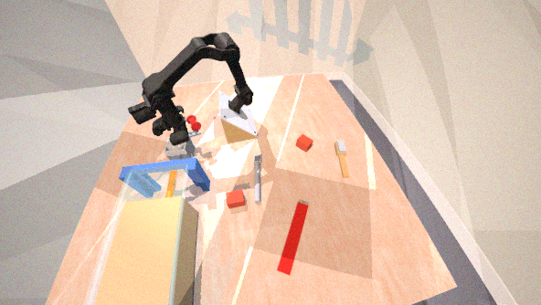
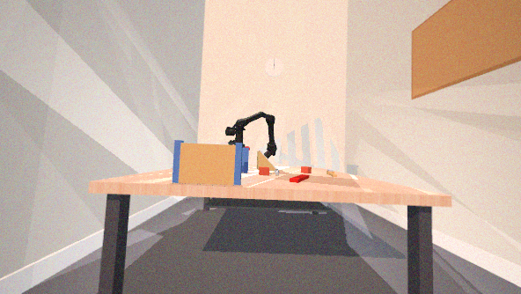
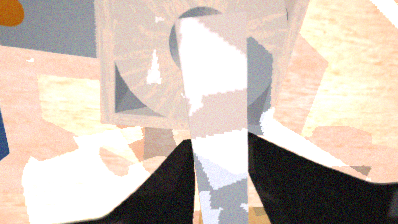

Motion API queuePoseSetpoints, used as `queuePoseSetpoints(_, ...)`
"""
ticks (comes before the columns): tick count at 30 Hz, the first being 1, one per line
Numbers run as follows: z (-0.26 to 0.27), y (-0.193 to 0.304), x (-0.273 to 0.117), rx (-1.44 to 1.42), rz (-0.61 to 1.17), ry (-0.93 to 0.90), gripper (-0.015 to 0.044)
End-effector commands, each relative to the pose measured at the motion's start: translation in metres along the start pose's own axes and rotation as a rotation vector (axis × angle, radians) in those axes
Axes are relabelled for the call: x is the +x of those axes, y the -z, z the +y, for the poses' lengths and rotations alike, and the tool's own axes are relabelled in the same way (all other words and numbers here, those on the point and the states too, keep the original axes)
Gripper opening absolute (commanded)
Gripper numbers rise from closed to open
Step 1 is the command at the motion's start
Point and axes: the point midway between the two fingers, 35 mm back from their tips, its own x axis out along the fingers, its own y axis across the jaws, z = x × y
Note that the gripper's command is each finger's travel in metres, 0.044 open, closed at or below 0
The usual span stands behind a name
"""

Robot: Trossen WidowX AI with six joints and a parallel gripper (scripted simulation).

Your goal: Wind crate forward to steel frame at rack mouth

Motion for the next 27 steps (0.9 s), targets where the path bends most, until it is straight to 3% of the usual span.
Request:
queuePoseSetpoints(1,0.002,0.000,0.001,0.042,0.005,-0.002,0.0000)
queuePoseSetpoints(27,0.003,-0.001,0.014,0.037,0.005,-0.002,0.0000)
